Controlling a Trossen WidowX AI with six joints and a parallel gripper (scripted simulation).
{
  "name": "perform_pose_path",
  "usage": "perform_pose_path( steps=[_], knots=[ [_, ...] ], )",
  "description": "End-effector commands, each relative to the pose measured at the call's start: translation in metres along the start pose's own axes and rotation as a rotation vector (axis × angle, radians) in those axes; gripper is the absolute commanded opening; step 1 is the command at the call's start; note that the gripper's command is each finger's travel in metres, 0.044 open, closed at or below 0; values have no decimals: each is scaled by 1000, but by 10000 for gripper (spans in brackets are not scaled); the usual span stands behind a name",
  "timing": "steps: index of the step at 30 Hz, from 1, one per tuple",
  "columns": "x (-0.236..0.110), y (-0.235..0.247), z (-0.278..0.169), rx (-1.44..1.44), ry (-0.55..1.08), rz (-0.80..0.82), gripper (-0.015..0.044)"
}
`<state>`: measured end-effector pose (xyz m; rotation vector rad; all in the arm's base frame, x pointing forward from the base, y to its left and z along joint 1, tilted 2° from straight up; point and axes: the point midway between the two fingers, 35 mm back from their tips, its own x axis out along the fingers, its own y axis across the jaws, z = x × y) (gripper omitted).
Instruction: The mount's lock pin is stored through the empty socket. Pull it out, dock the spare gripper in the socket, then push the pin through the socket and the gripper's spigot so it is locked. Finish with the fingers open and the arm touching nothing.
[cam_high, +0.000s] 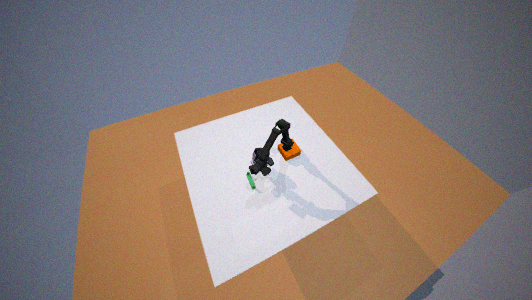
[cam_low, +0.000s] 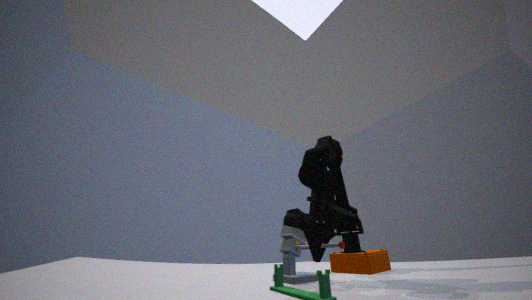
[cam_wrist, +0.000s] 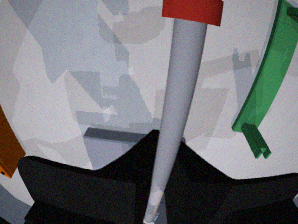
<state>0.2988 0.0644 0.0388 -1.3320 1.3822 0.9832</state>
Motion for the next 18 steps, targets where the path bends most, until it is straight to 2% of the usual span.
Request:
perform_pose_path(
  steps=[1, 18],
  knots=[
    [1, 1, -3, -4, 1, 0, 0],
    [4, 1, -13, -4, 1, -1, 0]
  ],
)
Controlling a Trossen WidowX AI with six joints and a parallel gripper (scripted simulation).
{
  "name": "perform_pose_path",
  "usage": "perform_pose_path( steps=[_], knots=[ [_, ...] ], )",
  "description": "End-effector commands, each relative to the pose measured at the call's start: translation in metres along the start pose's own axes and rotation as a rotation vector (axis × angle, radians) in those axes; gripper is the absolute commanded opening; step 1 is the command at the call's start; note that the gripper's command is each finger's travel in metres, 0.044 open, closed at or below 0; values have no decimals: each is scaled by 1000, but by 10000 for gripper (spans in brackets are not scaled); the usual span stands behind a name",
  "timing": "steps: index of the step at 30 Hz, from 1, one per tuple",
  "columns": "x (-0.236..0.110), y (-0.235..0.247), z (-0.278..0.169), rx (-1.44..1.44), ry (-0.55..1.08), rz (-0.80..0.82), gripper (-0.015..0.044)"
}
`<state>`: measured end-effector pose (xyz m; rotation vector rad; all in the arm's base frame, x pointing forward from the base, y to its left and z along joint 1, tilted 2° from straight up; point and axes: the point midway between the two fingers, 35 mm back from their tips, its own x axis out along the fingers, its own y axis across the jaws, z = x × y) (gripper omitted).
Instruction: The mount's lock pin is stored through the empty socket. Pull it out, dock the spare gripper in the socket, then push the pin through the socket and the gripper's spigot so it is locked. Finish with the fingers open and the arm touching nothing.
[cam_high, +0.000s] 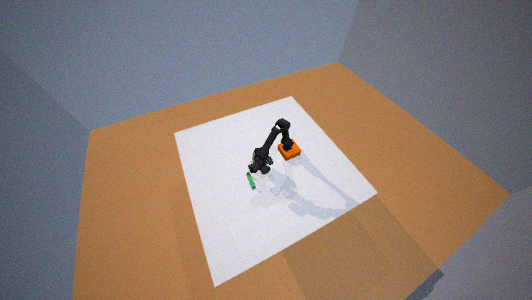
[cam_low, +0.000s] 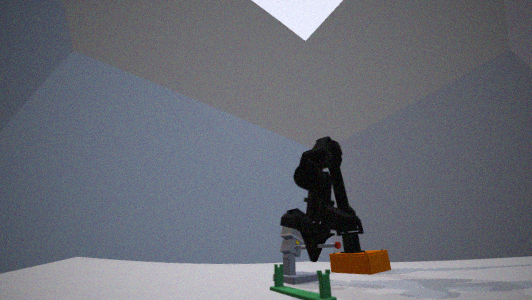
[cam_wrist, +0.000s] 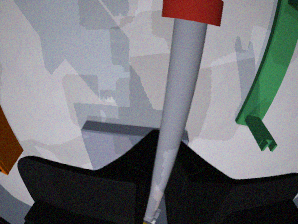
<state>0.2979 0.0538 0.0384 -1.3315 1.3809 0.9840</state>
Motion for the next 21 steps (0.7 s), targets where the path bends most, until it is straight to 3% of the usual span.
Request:
perform_pose_path(
  steps=[1, 21],
  knots=[
    [1, 1, -3, -4, 2, -1, 0],
    [4, 0, -15, -4, 2, -1, 0]
  ],
)
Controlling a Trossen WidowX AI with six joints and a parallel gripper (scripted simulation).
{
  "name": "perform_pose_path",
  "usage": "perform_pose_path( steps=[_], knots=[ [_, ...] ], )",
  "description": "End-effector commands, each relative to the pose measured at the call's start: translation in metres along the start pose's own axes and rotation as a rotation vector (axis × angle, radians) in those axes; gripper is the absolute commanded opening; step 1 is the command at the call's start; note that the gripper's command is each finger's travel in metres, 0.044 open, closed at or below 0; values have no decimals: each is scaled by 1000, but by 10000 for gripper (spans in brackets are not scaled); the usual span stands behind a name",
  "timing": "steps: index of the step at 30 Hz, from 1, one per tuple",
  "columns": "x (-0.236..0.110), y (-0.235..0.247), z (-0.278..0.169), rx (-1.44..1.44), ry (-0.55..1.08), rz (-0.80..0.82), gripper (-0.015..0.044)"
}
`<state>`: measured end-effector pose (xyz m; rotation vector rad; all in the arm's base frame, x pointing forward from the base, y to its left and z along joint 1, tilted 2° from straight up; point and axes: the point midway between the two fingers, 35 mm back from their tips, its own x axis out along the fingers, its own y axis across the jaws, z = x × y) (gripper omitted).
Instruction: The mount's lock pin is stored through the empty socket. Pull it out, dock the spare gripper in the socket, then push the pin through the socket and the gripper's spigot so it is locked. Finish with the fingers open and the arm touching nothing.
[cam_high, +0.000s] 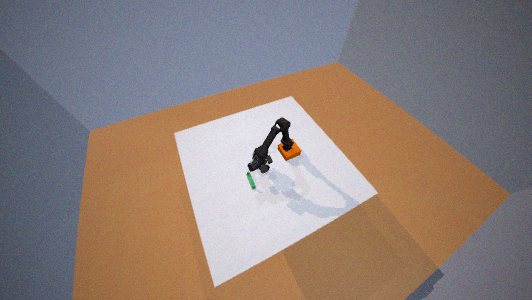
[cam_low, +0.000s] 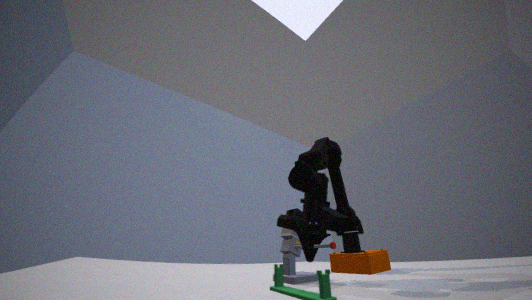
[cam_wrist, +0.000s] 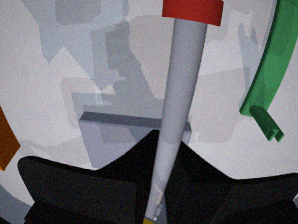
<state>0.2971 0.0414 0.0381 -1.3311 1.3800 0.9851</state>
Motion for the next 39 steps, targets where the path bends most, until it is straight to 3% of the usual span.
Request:
perform_pose_path(
  steps=[1, 31, 39],
  knots=[
    [1, 0, -3, -3, 3, -1, 0],
    [5, 0, -19, -4, 3, 0, 0],
    [5, 0, -18, 0, -1, 1, 200]
  ],
)
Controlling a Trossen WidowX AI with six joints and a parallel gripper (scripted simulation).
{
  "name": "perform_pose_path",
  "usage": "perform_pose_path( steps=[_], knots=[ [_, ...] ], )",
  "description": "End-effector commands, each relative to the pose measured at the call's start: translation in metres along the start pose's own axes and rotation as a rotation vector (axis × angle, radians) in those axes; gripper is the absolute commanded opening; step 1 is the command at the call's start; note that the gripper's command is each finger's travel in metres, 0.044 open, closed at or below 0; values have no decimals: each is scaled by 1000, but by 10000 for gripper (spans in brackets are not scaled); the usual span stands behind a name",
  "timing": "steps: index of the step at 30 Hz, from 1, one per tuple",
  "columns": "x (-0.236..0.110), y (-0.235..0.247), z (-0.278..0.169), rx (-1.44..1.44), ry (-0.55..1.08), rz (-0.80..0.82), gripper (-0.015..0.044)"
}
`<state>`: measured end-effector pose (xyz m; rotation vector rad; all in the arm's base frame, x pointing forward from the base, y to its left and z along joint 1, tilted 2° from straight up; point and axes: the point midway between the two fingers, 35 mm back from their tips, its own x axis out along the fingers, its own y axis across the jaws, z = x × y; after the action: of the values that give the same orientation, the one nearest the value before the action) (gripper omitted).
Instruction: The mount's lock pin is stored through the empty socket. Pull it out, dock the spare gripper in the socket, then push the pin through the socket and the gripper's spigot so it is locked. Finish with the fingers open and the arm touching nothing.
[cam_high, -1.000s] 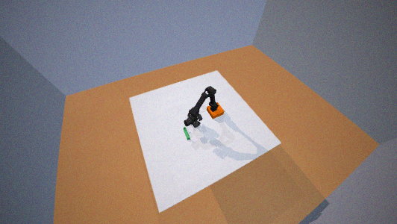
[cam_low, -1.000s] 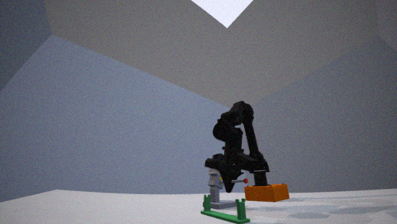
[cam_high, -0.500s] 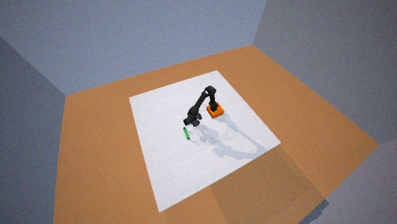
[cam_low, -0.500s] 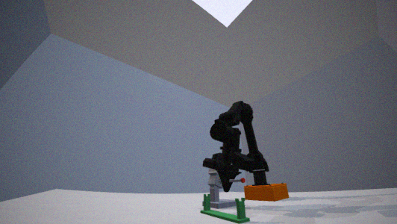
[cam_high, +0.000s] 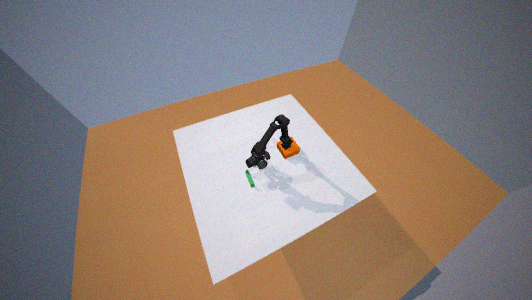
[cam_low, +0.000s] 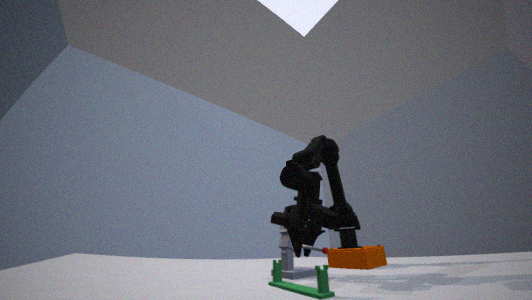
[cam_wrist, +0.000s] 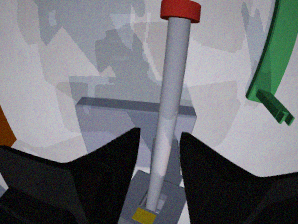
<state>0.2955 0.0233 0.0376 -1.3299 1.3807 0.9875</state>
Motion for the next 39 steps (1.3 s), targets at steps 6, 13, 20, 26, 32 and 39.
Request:
perform_pose_path(
  steps=[6, 13, 20, 26, 32, 39],
  knots=[
    [-3, 0, 1, 1, 0, -1, 200],
    [-16, 3, 8, -5, 2, 10, 200],
    [-28, 5, 14, -11, 5, 17, 200],
    [-38, 7, 19, -17, 9, 23, 200],
    [-48, 8, 24, -22, 12, 28, 200],
    [-60, 10, 30, -28, 17, 34, 200]
  ],
)
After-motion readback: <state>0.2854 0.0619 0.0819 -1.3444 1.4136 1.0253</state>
